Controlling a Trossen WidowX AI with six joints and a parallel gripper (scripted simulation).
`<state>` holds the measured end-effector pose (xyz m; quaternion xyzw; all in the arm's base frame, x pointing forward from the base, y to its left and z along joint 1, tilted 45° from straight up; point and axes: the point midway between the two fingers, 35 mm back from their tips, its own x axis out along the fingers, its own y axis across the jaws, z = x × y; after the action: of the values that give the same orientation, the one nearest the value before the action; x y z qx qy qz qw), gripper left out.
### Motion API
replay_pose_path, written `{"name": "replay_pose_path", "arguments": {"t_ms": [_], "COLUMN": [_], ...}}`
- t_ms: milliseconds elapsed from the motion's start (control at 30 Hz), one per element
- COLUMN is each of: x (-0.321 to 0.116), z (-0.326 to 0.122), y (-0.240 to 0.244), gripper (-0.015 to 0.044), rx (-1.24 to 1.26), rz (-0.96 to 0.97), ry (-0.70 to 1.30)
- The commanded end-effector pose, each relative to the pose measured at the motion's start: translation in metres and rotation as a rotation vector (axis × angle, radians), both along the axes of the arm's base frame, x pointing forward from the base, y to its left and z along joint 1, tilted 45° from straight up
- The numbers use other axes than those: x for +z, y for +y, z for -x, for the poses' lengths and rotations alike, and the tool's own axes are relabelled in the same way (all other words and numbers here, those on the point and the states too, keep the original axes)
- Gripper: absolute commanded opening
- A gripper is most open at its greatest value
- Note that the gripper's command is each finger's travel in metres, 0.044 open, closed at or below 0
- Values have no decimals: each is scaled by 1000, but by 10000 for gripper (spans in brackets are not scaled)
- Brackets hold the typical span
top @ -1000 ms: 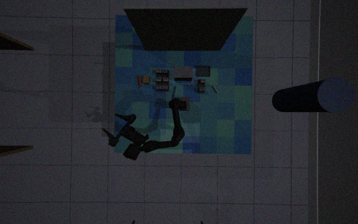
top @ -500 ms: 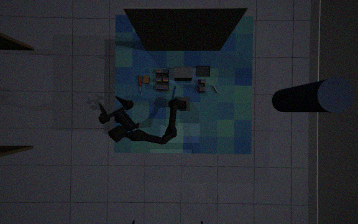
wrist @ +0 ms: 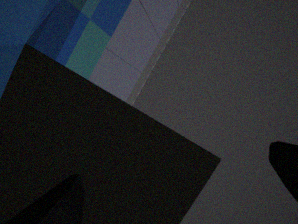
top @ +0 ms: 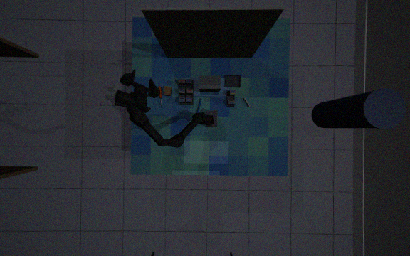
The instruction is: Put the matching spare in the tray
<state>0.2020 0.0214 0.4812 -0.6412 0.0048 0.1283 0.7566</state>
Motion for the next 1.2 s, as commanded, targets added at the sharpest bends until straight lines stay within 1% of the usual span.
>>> {"name": "replay_pose_path", "arguments": {"t_ms": [0, 133, 300, 467, 667, 900, 967, 1167], "x": [-27, -72, -120, -187, -270, -359, -368, -368], "z": [-37, -79, -112, -143, -158, -152, -150, -150], "y": [-14, -42, -68, -101, -139, -175, -178, -178], "gripper": [440, 440, 440, 440, 440, 440, 440, 440], "rx": [-46, -147, -236, -359, -537, -768, -792, -792], "rz": [-106, -272, -445, -702, -1045, -1469, -1512, -1512], "ry": [164, 388, 605, 891, 1215, 1555, 1587, 1587]}}
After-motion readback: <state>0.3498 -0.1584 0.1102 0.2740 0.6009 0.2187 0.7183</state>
